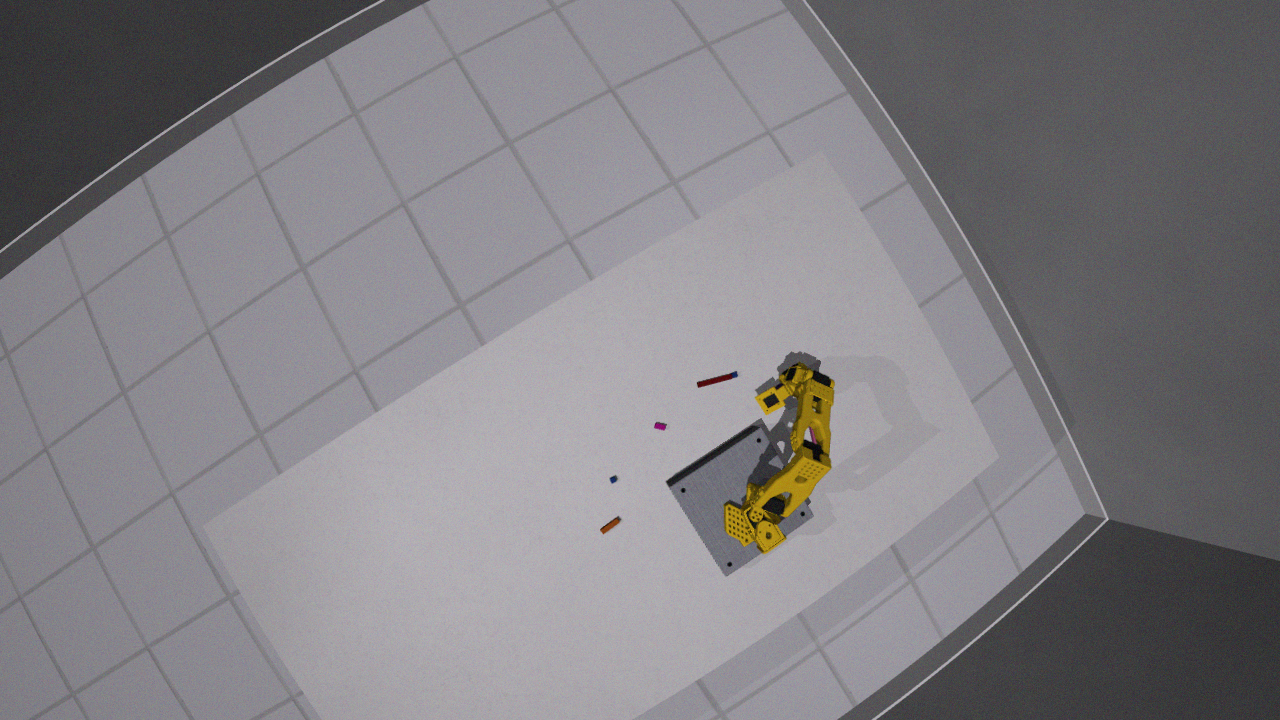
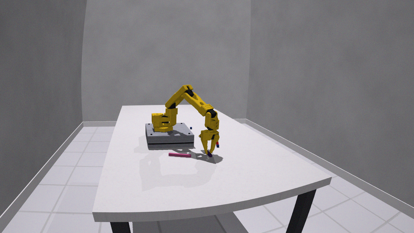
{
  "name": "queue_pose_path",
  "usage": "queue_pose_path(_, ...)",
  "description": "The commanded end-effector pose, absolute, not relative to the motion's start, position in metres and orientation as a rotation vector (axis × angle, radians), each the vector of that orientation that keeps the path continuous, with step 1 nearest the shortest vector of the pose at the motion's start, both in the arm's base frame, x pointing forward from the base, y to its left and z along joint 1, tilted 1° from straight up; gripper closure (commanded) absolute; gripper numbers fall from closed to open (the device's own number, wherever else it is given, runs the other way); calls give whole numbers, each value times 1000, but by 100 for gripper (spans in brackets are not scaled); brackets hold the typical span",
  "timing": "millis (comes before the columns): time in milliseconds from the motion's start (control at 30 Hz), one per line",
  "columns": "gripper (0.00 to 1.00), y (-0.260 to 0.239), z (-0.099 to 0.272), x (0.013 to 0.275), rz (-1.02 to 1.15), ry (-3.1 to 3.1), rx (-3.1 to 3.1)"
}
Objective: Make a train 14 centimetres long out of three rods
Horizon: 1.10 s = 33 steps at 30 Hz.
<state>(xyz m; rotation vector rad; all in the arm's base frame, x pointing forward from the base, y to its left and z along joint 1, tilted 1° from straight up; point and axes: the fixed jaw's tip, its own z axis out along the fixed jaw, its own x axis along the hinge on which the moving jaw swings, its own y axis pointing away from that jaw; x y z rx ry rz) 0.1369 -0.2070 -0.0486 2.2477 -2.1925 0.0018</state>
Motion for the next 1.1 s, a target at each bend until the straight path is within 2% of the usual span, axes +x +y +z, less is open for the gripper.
queue_pose_path(0,100,-204,-54,132,-38,-2199,2250)
queue_pose_path(1067,100,-204,-45,133,-38,-2199,2250)
